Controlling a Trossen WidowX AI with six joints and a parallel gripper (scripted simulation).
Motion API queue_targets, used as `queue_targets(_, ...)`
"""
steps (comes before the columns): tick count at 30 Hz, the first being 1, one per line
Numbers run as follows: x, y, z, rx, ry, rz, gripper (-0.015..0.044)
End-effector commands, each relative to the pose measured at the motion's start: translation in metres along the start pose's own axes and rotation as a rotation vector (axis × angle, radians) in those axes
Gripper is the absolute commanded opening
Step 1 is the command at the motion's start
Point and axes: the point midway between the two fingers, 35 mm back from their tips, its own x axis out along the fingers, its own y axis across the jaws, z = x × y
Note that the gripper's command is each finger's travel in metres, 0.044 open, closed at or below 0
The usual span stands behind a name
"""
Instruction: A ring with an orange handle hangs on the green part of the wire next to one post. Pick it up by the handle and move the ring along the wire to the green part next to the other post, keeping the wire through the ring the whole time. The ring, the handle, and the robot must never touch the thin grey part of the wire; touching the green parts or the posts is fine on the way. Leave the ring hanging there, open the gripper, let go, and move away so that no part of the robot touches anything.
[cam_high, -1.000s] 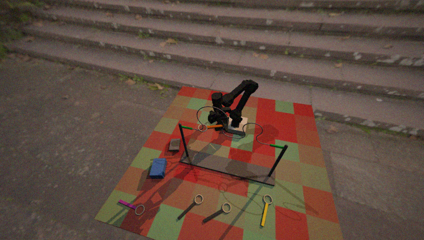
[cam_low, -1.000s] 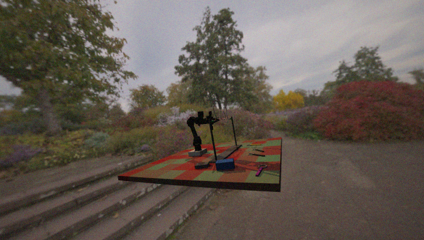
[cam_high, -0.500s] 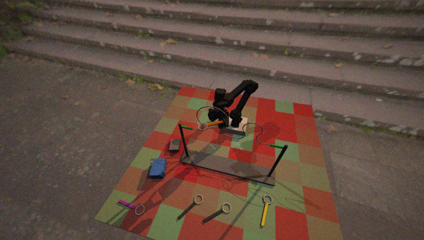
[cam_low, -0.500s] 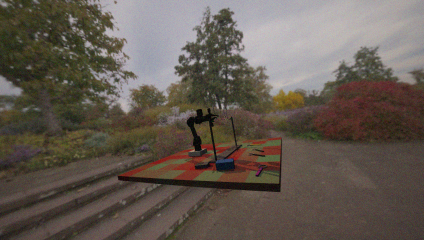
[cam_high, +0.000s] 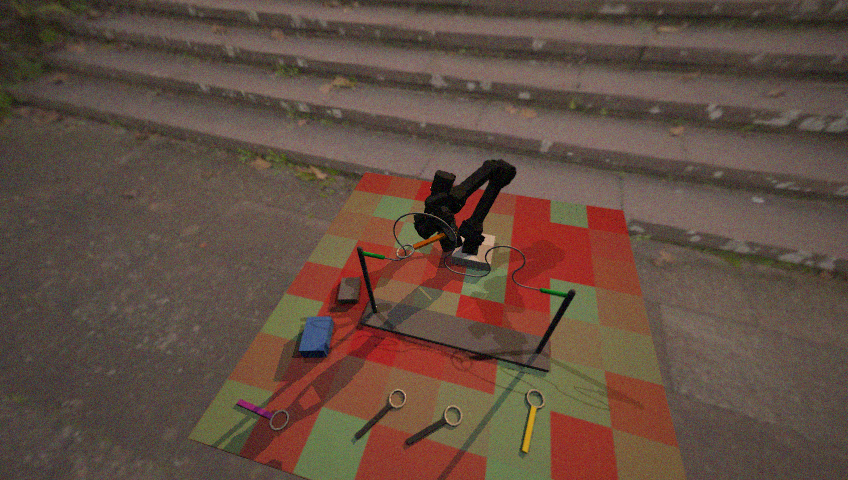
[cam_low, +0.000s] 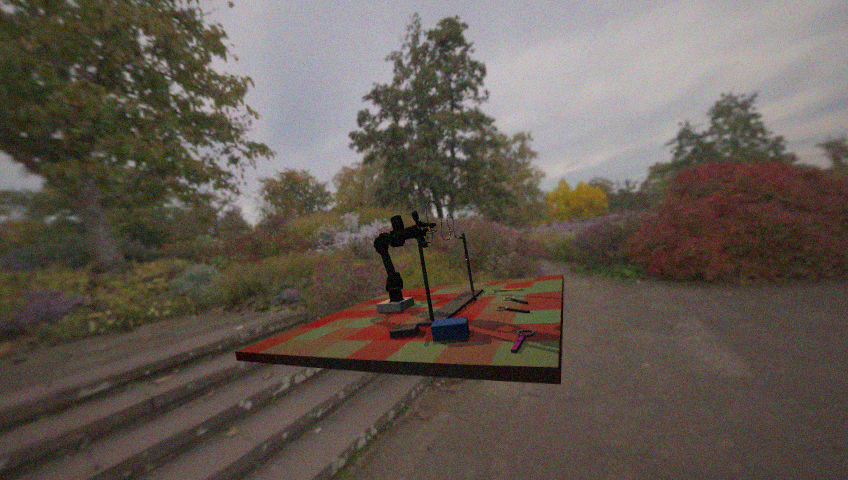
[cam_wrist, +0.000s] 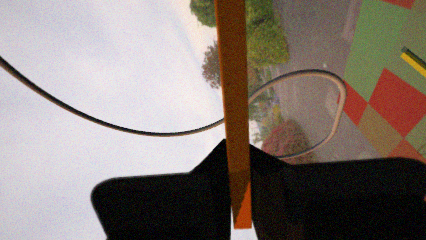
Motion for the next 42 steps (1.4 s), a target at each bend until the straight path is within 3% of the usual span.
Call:
queue_targets(1, 0.0, 0.011, 0.0, 0.025, -0.002, 0.026, -0.015)
queue_targets(42, -0.004, 0.052, 0.006, 0.137, 0.001, 0.083, -0.015)
